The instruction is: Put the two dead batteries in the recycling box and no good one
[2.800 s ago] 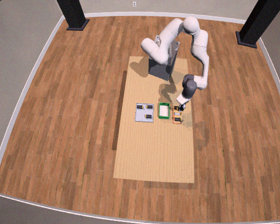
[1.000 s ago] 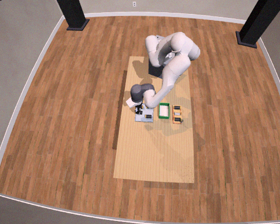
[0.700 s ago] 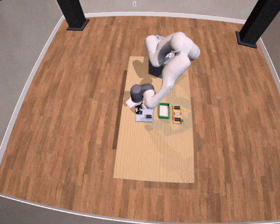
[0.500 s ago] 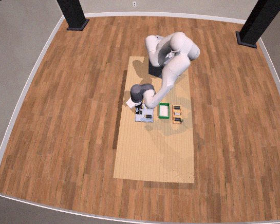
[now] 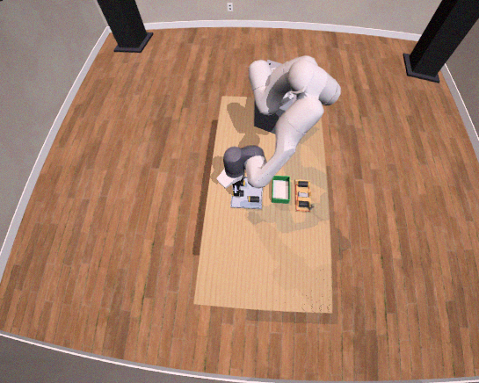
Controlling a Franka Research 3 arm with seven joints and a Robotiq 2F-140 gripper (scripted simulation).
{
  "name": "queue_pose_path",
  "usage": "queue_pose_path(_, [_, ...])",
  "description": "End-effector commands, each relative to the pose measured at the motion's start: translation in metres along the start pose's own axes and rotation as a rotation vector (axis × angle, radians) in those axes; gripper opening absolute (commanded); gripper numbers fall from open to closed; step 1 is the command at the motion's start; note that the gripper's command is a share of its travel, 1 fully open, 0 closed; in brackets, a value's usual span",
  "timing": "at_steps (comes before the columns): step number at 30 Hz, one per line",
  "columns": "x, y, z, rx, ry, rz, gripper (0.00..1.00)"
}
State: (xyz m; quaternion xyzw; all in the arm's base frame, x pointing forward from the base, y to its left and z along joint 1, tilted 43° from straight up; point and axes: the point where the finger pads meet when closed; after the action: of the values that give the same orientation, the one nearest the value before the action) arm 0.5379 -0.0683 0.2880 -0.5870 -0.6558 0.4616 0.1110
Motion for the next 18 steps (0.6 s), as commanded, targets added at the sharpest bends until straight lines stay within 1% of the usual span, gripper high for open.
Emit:
queue_pose_path(1, [-0.005,0.022,0.0,-0.004,-0.03,0.011,0.16])
queue_pose_path(4, [-0.005,0.046,0.0,-0.004,-0.03,0.011,0.16])
queue_pose_path(6, [-0.005,0.054,0.0,-0.004,-0.03,0.011,0.16])
queue_pose_path(18, [-0.005,0.055,0.0,-0.004,-0.03,0.011,0.16])
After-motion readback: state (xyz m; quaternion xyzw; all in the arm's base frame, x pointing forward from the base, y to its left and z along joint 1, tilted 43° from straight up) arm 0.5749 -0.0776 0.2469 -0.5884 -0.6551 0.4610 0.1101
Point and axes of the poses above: the point where the finger pads meet when closed, its own y axis out along the fingers, its own z axis across the jaws, x = y × z, and after that the axes turned 13 degrees about -y, right-handed
